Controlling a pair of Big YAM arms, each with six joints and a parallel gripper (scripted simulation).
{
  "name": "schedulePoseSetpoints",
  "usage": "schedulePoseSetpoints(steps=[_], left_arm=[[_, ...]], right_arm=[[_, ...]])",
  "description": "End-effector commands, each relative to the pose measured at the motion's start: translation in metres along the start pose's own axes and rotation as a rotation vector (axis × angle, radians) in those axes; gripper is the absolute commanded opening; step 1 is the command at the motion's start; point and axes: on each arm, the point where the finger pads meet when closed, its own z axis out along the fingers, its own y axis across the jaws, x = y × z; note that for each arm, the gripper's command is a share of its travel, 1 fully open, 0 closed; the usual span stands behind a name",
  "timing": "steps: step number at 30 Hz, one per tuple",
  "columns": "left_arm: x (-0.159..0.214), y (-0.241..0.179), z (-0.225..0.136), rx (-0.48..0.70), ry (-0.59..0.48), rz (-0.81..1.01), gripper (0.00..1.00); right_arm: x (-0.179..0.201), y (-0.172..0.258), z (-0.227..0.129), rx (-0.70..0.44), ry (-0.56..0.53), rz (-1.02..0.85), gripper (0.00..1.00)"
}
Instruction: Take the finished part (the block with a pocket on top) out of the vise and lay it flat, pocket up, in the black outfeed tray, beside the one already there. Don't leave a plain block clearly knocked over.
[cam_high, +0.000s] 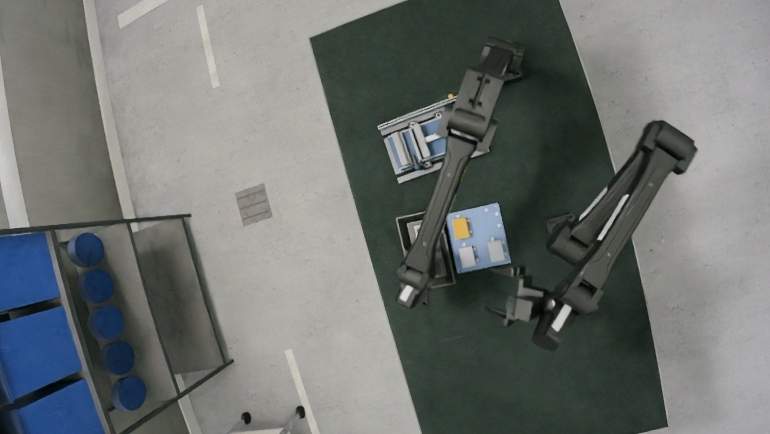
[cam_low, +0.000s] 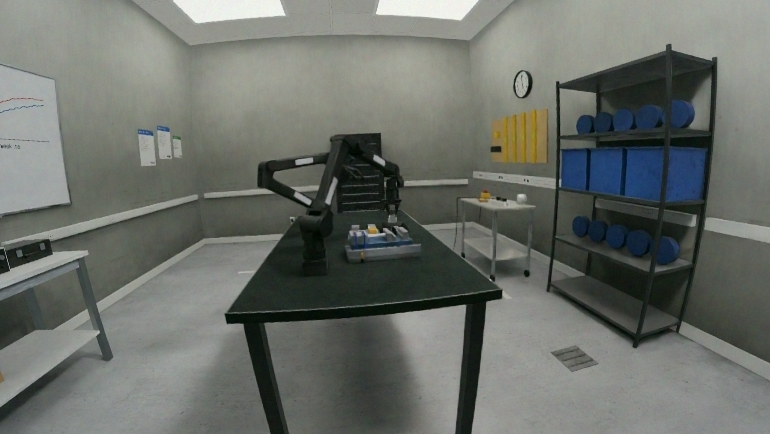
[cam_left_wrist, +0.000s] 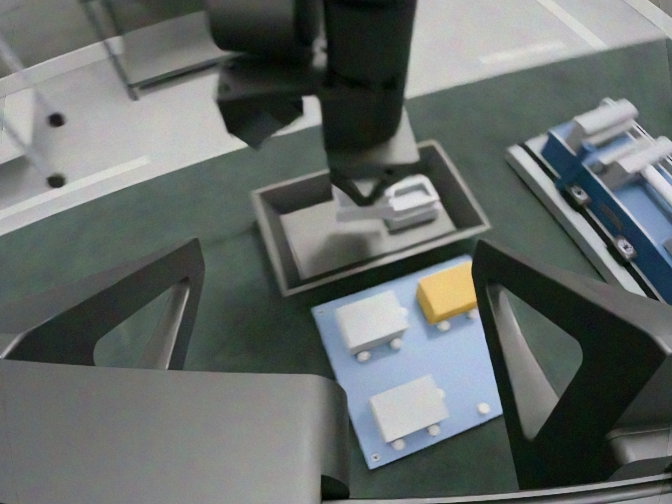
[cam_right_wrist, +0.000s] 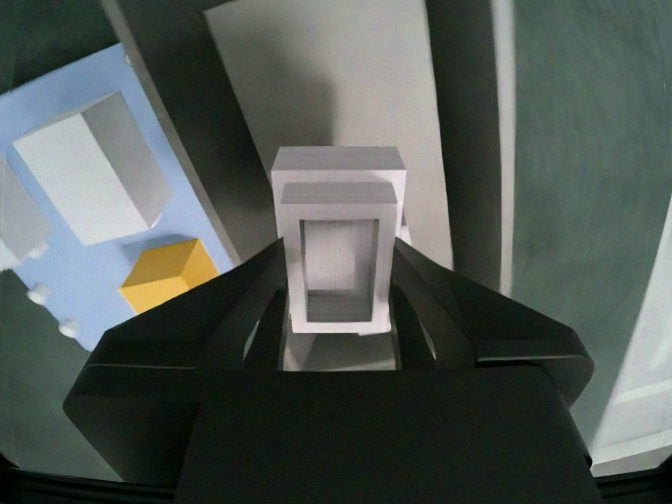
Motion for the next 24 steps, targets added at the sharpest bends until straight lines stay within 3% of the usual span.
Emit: schedulePoseSetpoints(steps=[1,11,17,24], left_arm=[[-0.026,0.018,-0.017,-0.044,-0.026,0.04,1.0],[-0.028,0.021,-0.023,-0.044,-0.037,0.045,1.0],[-0.028,0.019,-0.024,-0.035,-0.038,0.052,1.0],[-0.027,0.017,-0.024,-0.03,-0.038,0.055,1.0]], right_arm=[[-0.04,0.006,-0.026,0.01,-0.045,-0.228,0.28],[-0.049,-0.001,-0.039,0.024,-0.072,-0.226,0.28],[-0.045,0.001,-0.01,0.014,-0.052,-0.226,0.28],[-0.045,0.001,-0.015,0.018,-0.06,-0.226,0.28]])
